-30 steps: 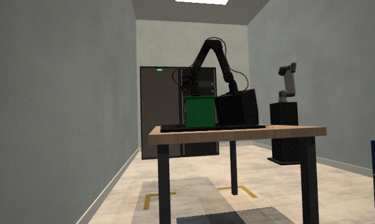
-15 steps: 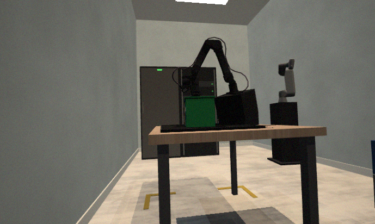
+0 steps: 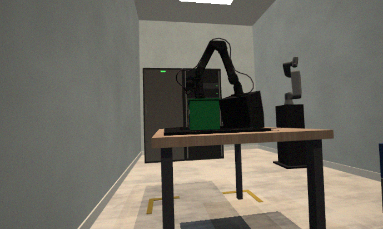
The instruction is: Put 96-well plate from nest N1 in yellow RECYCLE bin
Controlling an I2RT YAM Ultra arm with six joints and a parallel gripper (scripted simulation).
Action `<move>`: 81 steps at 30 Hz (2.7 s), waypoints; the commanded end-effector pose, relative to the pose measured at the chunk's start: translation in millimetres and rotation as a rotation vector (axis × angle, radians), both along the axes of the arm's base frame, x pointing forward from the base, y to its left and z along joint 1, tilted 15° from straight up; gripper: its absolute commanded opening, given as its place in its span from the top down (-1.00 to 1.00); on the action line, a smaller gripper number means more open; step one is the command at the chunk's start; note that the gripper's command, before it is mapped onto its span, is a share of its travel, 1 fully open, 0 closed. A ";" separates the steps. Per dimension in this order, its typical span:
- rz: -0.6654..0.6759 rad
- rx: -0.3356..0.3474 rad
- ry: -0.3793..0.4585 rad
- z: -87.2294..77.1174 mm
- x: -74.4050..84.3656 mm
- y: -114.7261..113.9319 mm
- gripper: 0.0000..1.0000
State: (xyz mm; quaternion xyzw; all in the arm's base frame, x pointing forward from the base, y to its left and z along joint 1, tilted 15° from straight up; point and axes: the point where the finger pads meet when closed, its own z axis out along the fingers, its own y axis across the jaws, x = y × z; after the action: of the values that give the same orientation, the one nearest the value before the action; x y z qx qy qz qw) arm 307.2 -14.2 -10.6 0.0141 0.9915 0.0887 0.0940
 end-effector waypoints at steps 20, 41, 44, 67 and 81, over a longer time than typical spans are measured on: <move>-0.009 -0.008 -0.024 7.6 11.5 -6.5 -0.65; -0.009 -0.008 -0.024 7.6 11.5 -6.5 -0.65; -0.009 -0.008 -0.024 7.6 11.5 -6.5 -0.65; -0.007 -0.005 -0.054 44.7 7.3 -11.0 -0.65; -0.007 -0.005 -0.054 64.2 2.4 -14.2 -0.65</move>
State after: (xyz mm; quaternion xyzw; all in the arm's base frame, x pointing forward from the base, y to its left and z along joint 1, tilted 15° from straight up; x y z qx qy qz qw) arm 302.3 -23.9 32.6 0.0154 0.9911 0.0857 0.1005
